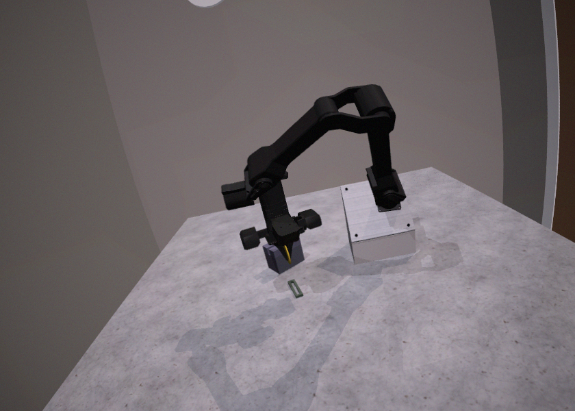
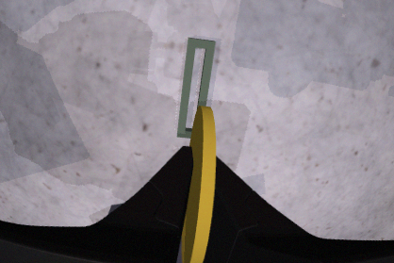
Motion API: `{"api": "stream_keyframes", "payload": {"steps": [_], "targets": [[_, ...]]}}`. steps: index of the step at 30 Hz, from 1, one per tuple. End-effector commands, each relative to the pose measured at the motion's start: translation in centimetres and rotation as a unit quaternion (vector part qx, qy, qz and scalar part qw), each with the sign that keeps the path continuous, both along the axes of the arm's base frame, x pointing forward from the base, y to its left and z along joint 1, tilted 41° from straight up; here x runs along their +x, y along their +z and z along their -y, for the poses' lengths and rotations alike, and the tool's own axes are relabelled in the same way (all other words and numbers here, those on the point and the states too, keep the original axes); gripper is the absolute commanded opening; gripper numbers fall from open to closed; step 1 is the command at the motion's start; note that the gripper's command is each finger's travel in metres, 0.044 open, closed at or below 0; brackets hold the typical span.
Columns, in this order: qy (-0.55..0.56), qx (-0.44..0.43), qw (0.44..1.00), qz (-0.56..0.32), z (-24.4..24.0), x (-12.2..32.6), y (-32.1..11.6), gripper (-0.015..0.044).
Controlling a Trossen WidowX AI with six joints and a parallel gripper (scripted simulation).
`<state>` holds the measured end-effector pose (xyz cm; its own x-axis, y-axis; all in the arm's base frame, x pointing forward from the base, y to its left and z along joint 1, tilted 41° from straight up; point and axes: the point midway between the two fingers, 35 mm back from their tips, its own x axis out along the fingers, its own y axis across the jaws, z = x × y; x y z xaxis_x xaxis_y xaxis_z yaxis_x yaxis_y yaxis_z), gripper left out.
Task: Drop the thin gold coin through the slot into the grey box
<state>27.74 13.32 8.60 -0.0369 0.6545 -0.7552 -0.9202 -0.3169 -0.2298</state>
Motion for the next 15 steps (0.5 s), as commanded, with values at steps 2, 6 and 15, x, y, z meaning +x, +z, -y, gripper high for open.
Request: {"api": "stream_keyframes", "payload": {"steps": [2, 6, 15], "targets": [[0.000, 0.003, 1.000, 0.006, 0.70, 0.07, 1.17, 0.0000], [-0.008, 0.003, 1.000, -0.002, 0.79, 0.05, 1.31, 0.0000], [-0.121, -0.002, 0.988, -0.100, 0.59, 0.06, 1.50, 0.0000]]}}
